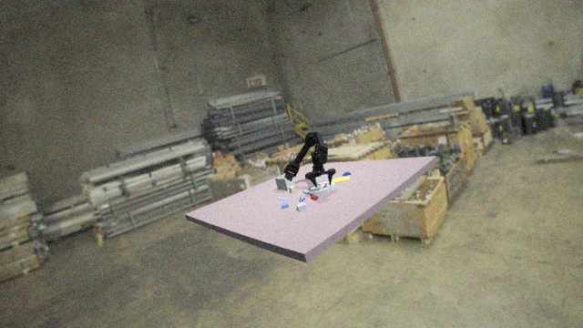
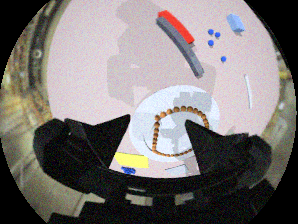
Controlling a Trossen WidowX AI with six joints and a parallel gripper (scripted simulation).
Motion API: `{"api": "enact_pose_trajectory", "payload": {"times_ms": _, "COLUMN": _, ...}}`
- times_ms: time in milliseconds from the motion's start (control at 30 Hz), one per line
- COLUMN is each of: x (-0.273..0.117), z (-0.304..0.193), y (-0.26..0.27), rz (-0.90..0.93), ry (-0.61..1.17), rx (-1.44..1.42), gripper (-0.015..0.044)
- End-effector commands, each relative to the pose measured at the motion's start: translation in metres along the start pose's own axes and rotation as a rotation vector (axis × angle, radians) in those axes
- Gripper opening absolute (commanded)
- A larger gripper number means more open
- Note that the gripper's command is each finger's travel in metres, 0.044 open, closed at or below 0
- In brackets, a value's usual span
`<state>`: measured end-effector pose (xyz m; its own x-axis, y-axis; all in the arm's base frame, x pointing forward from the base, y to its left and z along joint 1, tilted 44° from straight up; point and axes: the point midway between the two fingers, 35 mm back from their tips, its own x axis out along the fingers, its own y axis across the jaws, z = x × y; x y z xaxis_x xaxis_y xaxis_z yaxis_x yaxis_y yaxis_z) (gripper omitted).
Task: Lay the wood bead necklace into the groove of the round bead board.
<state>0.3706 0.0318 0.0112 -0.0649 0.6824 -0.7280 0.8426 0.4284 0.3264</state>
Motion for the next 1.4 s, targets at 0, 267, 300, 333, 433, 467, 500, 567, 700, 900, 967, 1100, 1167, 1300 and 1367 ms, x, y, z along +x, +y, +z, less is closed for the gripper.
{"api": "enact_pose_trajectory", "payload": {"times_ms": 0, "x": 0.000, "z": 0.000, "y": 0.000, "rz": 0.000, "ry": 0.002, "rx": -0.002, "gripper": 0.0440}}
{"api": "enact_pose_trajectory", "payload": {"times_ms": 267, "x": 0.000, "z": 0.000, "y": 0.000, "rz": 0.000, "ry": 0.002, "rx": -0.002, "gripper": 0.0440}}
{"api": "enact_pose_trajectory", "payload": {"times_ms": 300, "x": -0.001, "z": -0.001, "y": 0.000, "rz": 0.000, "ry": 0.002, "rx": -0.007, "gripper": 0.0414}}
{"api": "enact_pose_trajectory", "payload": {"times_ms": 333, "x": -0.002, "z": -0.005, "y": 0.000, "rz": 0.000, "ry": 0.002, "rx": -0.019, "gripper": 0.0388}}
{"api": "enact_pose_trajectory", "payload": {"times_ms": 433, "x": -0.010, "z": -0.025, "y": 0.002, "rz": 0.000, "ry": 0.003, "rx": -0.093, "gripper": 0.0309}}
{"api": "enact_pose_trajectory", "payload": {"times_ms": 467, "x": -0.013, "z": -0.032, "y": 0.002, "rz": 0.000, "ry": 0.003, "rx": -0.120, "gripper": 0.0283}}
{"api": "enact_pose_trajectory", "payload": {"times_ms": 500, "x": -0.016, "z": -0.039, "y": 0.002, "rz": 0.000, "ry": 0.003, "rx": -0.147, "gripper": 0.0256}}
{"api": "enact_pose_trajectory", "payload": {"times_ms": 567, "x": -0.021, "z": -0.053, "y": 0.001, "rz": 0.000, "ry": 0.004, "rx": -0.200, "gripper": 0.0204}}
{"api": "enact_pose_trajectory", "payload": {"times_ms": 700, "x": -0.030, "z": -0.080, "y": -0.002, "rz": 0.000, "ry": 0.005, "rx": -0.301, "gripper": 0.0120}}
{"api": "enact_pose_trajectory", "payload": {"times_ms": 900, "x": -0.025, "z": -0.084, "y": -0.002, "rz": 0.000, "ry": 0.005, "rx": -0.318, "gripper": 0.0120}}
{"api": "enact_pose_trajectory", "payload": {"times_ms": 967, "x": -0.016, "z": -0.084, "y": -0.002, "rz": 0.000, "ry": 0.006, "rx": -0.318, "gripper": 0.0120}}
{"api": "enact_pose_trajectory", "payload": {"times_ms": 1100, "x": -0.023, "z": -0.082, "y": -0.001, "rz": 0.002, "ry": -0.004, "rx": -0.319, "gripper": 0.0120}}
{"api": "enact_pose_trajectory", "payload": {"times_ms": 1167, "x": -0.021, "z": -0.082, "y": -0.001, "rz": 0.002, "ry": -0.003, "rx": -0.319, "gripper": 0.0120}}
{"api": "enact_pose_trajectory", "payload": {"times_ms": 1300, "x": -0.015, "z": -0.082, "y": -0.001, "rz": 0.001, "ry": -0.002, "rx": -0.319, "gripper": 0.0120}}
{"api": "enact_pose_trajectory", "payload": {"times_ms": 1367, "x": -0.012, "z": -0.083, "y": -0.001, "rz": 0.001, "ry": -0.001, "rx": -0.319, "gripper": 0.0120}}
